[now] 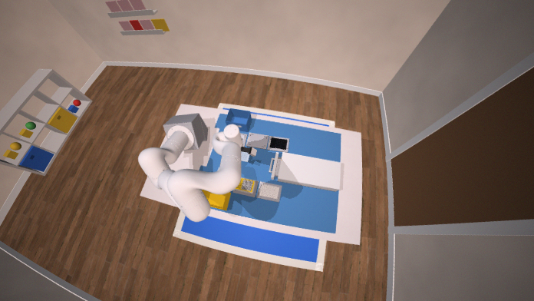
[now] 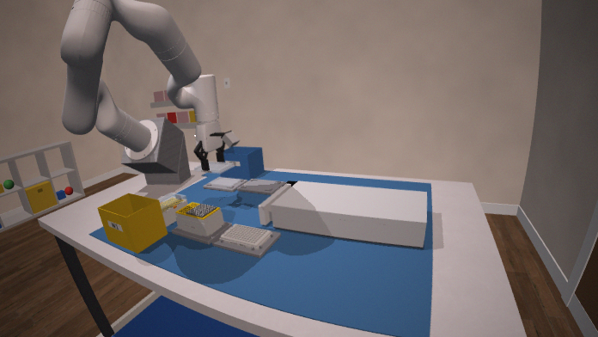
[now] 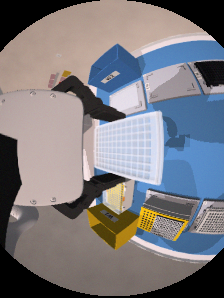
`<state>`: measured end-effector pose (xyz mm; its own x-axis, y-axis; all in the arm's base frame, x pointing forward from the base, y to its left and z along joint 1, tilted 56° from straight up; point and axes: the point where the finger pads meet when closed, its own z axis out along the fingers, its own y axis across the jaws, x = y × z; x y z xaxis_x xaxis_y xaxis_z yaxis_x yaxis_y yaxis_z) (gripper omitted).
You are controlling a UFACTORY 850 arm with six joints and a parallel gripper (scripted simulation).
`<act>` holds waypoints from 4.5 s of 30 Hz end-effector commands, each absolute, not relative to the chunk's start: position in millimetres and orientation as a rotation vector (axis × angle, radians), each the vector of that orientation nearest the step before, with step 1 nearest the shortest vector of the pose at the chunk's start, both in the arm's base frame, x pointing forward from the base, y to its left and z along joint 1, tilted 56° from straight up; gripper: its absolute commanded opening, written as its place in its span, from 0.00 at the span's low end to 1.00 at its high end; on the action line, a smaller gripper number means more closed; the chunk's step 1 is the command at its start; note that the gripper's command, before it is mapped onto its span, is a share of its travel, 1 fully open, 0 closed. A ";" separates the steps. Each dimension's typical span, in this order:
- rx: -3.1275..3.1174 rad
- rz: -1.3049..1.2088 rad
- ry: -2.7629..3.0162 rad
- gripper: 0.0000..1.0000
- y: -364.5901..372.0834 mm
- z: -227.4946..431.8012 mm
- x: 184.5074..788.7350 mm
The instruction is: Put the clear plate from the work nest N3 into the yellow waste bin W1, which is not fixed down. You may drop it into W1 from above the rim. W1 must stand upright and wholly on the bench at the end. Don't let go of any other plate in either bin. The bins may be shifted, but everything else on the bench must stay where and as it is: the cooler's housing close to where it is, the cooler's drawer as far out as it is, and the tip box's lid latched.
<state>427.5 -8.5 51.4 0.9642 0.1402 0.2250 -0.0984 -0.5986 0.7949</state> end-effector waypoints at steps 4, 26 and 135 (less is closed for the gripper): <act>2.189 0.331 0.030 0.00 -16.8 61.3 421.9; 2.189 0.331 0.030 0.00 -49.4 97.0 399.4; 2.188 0.331 0.029 0.00 -204.5 267.0 292.9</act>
<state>293.7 -203.3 265.3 0.9640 0.1401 0.2259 -0.0996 -0.5975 0.7956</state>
